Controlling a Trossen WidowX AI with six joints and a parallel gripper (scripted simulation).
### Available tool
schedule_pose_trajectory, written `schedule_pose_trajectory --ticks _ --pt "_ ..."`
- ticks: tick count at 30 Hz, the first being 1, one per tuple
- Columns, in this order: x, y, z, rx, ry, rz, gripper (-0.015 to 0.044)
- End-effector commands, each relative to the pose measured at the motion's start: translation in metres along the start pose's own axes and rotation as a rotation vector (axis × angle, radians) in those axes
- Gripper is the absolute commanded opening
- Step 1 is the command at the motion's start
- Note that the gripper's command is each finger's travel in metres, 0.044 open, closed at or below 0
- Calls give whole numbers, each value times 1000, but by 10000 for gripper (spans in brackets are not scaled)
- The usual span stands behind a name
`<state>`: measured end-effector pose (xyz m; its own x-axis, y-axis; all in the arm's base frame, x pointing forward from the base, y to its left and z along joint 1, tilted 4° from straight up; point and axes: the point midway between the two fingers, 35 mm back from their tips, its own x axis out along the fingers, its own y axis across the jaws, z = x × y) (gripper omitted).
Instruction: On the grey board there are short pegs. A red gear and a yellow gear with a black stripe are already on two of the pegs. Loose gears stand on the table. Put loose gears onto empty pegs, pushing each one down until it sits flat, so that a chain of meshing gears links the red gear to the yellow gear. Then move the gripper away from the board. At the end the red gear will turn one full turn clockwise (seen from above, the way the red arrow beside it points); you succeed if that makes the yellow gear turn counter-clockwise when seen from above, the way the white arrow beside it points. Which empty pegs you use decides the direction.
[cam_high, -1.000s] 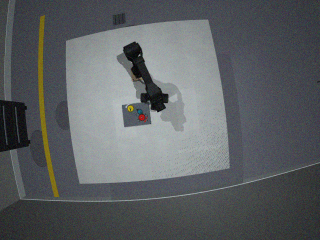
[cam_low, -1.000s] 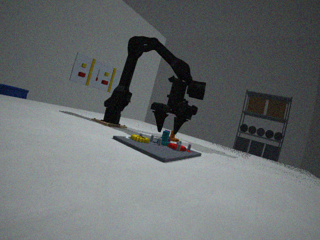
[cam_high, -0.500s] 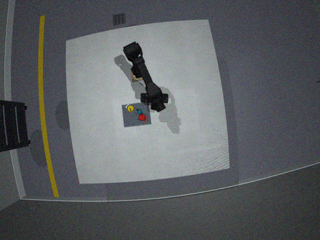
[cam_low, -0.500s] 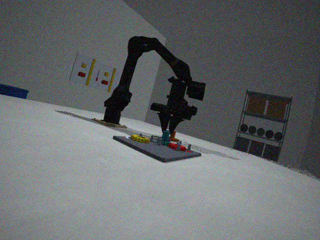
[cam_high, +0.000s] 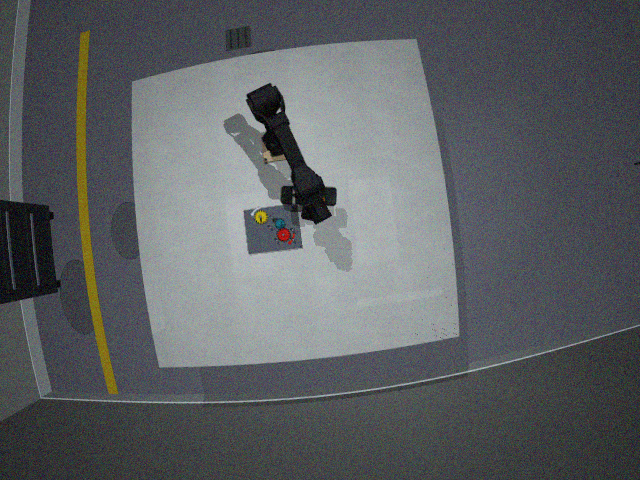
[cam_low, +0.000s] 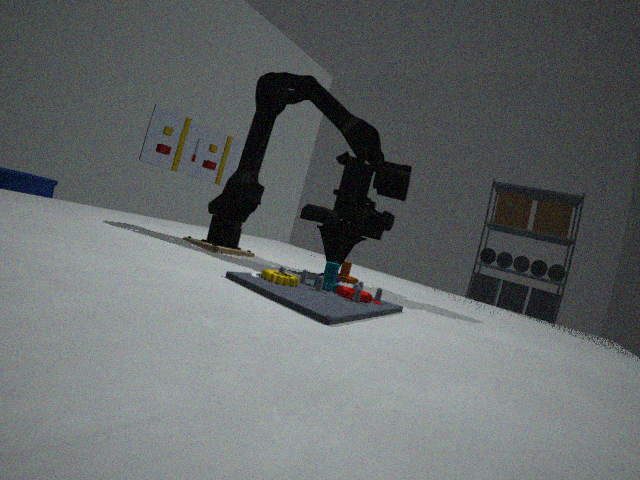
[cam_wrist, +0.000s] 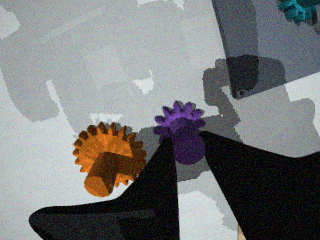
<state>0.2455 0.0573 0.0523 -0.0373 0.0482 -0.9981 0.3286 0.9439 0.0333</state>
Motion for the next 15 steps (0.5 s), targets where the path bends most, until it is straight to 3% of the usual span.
schedule_pose_trajectory --ticks 1,15 --pt "-9 2 4 0 -7 6 0" --pt "-37 4 8 0 -8 6 0"
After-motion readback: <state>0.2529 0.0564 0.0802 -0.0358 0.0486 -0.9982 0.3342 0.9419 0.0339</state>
